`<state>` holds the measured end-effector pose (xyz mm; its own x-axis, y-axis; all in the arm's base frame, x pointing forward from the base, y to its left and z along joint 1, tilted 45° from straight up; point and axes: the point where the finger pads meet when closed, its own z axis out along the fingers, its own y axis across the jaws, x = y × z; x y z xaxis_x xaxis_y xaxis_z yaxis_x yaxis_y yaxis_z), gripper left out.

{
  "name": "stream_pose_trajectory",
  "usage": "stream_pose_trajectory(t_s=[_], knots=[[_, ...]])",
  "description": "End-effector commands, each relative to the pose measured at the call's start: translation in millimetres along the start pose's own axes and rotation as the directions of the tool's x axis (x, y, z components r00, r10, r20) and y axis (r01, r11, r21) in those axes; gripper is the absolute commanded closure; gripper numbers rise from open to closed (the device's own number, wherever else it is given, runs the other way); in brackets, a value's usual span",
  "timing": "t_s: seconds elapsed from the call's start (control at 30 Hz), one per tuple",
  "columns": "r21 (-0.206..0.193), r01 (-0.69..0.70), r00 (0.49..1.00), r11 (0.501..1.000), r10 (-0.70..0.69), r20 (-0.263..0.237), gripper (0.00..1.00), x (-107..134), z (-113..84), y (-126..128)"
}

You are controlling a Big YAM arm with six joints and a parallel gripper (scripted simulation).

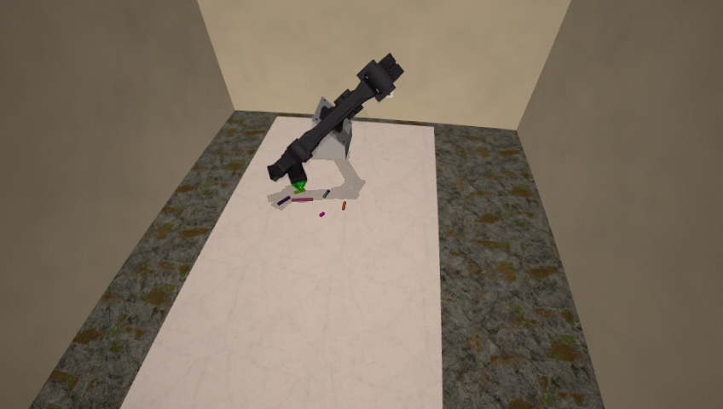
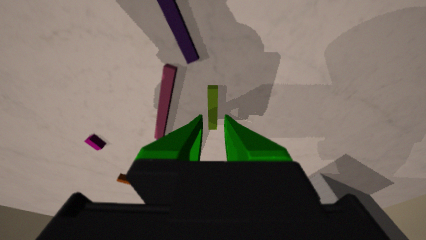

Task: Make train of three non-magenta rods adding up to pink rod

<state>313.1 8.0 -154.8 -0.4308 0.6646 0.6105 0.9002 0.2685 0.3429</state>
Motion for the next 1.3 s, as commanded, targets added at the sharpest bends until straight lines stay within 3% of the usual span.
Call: stream_pose_trajectory(t_s=[0.0, 0.63, 0.7, 0.73, 0.93, 1.27], knots=[[-0.012, 0.015, 1.0, 1.0, -0.015, 0.012, 0.77, -5, -3.4, 12], [0.002, 0.0, 1.0, 1.0, 0.0, -0.004, 0.77, 1, 17.6, 1], [0.002, 0.0, 1.0, 1.0, 0.0, -0.004, 0.77, 1, 17.6, 1], [-0.029, -0.013, 1.0, 1.0, 0.014, 0.019, 0.77, -6, 6.0, 4], [0.003, -0.006, 1.0, 1.0, 0.006, -0.005, 0.77, 2, 20.4, -1], [-0.007, -0.002, 1.0, 1.0, 0.002, 0.002, 0.77, 0, 16.1, 2]])
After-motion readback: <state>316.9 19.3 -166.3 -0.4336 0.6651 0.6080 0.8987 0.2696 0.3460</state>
